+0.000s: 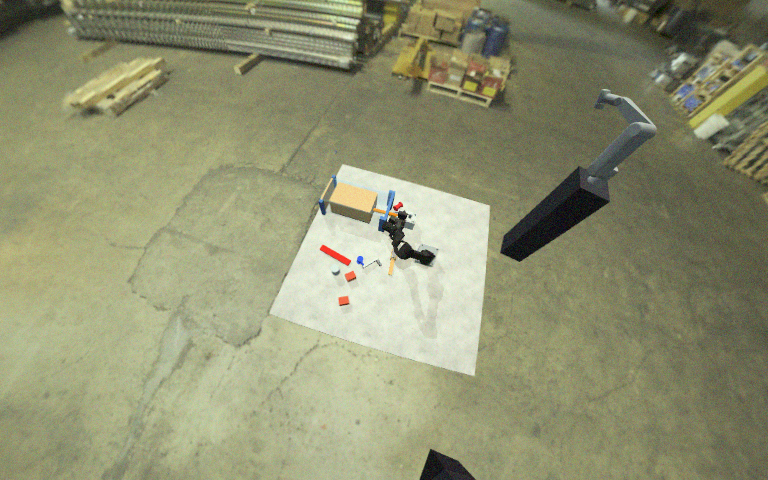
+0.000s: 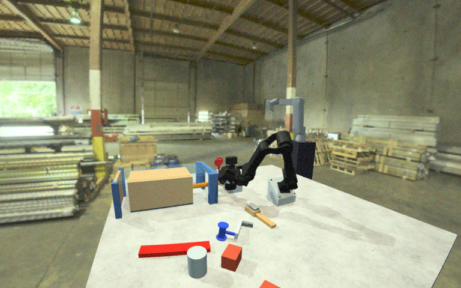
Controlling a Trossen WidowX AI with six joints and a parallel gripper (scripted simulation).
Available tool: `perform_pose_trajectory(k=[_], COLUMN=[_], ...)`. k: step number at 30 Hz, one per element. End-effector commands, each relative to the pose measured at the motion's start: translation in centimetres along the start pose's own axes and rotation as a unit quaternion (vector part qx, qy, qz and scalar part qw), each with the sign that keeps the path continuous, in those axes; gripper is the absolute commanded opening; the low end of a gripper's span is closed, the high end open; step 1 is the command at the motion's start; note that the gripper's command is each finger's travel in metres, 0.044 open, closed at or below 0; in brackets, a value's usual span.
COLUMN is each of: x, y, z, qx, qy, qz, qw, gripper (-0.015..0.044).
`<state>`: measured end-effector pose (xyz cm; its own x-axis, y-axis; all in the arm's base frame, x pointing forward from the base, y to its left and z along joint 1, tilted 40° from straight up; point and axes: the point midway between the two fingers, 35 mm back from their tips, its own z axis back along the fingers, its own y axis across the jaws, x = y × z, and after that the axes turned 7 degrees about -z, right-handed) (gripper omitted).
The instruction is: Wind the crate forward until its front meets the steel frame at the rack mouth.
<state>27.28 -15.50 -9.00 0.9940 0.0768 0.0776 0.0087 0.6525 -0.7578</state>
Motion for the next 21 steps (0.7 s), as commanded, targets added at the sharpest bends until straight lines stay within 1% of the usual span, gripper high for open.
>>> perform_pose_trajectory(k=[1,21], x=[-0.04,-0.1], y=[0.05,0.32], z=[-0.03,-0.18], qx=[0.001,0.001], qy=[0.0,-0.001], qz=[0.0,0.0], qw=[1.0,1.0], gripper=[0.0,0.0])
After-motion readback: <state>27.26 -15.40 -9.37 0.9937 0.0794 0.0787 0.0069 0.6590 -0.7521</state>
